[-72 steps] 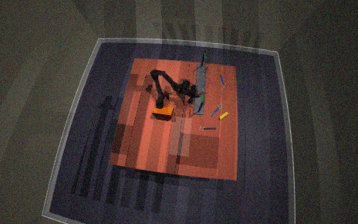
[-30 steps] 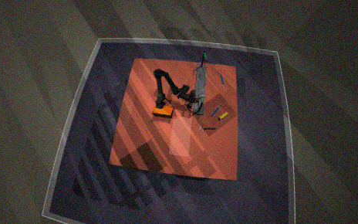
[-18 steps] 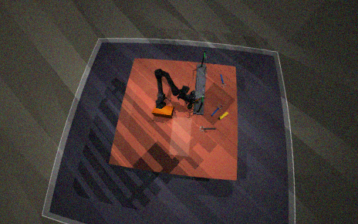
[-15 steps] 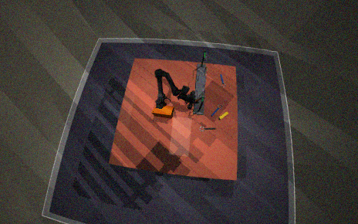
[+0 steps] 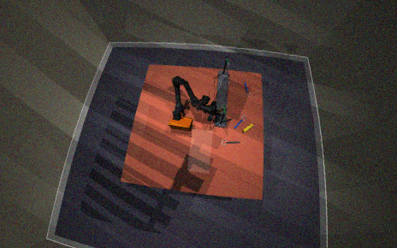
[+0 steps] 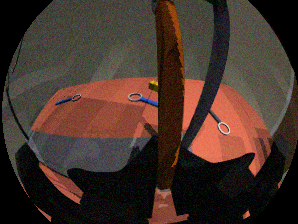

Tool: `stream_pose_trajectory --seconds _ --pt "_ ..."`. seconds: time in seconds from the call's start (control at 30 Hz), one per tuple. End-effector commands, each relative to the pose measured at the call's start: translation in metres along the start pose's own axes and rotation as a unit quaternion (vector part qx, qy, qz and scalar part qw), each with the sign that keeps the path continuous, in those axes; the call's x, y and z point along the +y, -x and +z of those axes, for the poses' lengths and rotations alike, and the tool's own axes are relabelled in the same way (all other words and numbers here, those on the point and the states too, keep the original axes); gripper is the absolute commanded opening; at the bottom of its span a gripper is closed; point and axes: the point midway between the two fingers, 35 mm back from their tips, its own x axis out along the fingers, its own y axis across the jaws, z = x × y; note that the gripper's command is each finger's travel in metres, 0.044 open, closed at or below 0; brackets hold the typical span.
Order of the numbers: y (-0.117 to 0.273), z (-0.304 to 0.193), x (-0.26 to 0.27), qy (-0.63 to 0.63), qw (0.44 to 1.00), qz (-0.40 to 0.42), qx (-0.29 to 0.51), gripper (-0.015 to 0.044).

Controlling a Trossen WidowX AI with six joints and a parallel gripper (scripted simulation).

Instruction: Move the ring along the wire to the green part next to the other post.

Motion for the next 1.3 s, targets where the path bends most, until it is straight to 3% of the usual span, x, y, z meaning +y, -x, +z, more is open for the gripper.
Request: stream_pose_trajectory --seconds 0.0,0.23,0.63,1.27 --pt "0.0 0.0 -0.001 -0.002 1.0 -0.002 -0.001 -0.015" --pt "0.0 0.0 -0.001 -0.002 1.0 -0.002 -0.001 -0.015" --pt "0.001 0.0 0.0 0.0 1.0 0.0 0.0 0.016" --pt "0.046 0.0 -0.001 -0.002 1.0 -0.003 0.0 0.016"
